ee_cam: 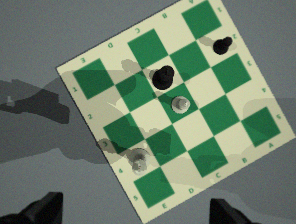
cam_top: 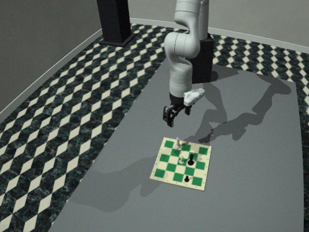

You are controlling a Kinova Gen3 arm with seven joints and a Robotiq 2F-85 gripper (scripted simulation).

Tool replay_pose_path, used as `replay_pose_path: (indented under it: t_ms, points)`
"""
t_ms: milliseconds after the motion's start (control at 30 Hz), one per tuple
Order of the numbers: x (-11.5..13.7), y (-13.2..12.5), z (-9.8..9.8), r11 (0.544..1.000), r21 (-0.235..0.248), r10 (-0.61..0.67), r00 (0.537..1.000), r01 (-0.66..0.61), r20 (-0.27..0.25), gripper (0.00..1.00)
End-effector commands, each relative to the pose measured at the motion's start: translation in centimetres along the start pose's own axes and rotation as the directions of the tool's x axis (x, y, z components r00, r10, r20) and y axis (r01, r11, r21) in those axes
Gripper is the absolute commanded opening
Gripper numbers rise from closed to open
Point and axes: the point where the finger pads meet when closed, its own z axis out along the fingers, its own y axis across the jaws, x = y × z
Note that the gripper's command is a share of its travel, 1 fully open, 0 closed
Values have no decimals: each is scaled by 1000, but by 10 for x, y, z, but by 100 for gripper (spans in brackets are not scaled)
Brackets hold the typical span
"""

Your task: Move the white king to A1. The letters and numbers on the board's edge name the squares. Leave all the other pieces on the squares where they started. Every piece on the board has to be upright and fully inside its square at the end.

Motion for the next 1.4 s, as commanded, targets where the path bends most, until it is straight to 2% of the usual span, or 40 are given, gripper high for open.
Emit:
replay_pose_path:
  t_ms: [0,267,433,500,533,1367]
  points:
    - [1,1,-1,1000,-2,0,1000,0,-1,100]
    - [1,1,1,1000,-2,0,1000,0,-1,100]
    - [1,0,27,1000,0,1,1000,-1,-2,100]
    - [1,0,29,1000,0,1,1000,-1,-2,100]
    - [1,0,29,1000,0,1,1000,-1,-2,41]
    - [1,0,29,1000,0,1,1000,-1,-2,41]
